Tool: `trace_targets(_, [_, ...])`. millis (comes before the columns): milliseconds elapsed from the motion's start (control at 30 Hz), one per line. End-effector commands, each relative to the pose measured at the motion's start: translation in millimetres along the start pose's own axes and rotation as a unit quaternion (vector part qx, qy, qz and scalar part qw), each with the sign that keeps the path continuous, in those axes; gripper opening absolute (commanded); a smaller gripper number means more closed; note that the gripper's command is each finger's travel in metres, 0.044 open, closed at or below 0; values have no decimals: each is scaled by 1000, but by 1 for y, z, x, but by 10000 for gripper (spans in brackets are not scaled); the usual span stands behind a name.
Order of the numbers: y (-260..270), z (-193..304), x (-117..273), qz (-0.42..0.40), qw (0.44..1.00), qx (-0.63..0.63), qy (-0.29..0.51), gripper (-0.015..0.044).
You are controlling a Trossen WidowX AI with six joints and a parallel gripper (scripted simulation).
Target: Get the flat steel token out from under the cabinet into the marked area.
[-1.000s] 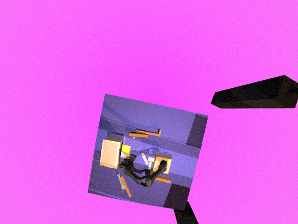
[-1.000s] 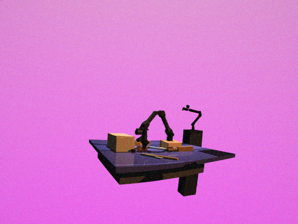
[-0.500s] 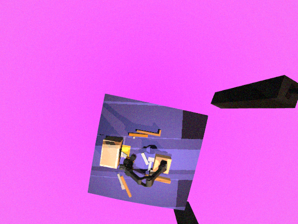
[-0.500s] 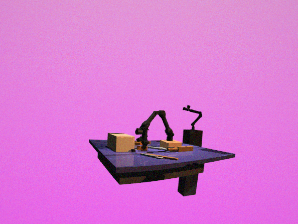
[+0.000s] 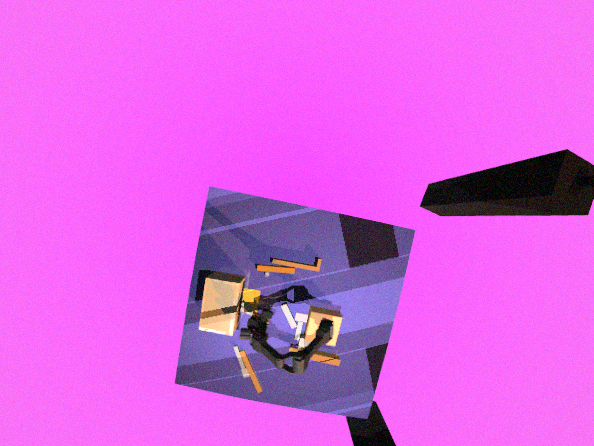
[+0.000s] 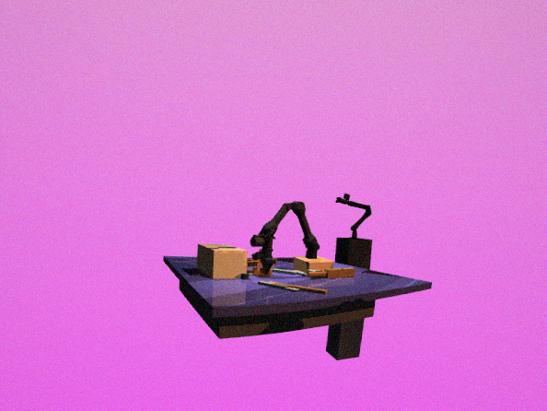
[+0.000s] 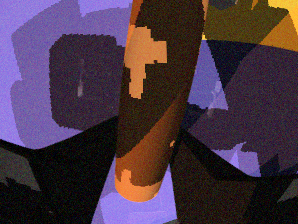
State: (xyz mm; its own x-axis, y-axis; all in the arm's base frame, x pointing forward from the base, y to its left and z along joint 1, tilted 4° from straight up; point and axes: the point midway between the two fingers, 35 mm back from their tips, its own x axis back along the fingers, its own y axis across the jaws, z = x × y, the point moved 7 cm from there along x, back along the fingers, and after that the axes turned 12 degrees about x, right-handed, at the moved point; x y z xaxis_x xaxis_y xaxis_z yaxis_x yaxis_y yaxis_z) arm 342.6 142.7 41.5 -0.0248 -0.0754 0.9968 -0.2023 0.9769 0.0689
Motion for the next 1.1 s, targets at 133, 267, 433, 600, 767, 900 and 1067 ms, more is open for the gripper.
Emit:
trace_targets(133, [3,10,-1,1,1000,-1,2,0])
trace_targets(267, [4,14,-1,1,1000,-1,2,0])
trace_targets(433, [5,20,-1,1,1000,-1,2,0])
trace_targets(600, [6,25,-1,1,1000,-1,2,0])
trace_targets(767, [8,30,-1,1,1000,-1,3,0])
trace_targets(900, [9,35,-1,1,1000,-1,3,0])
trace_targets(1067, [10,40,-1,1,1000,-1,3,0])
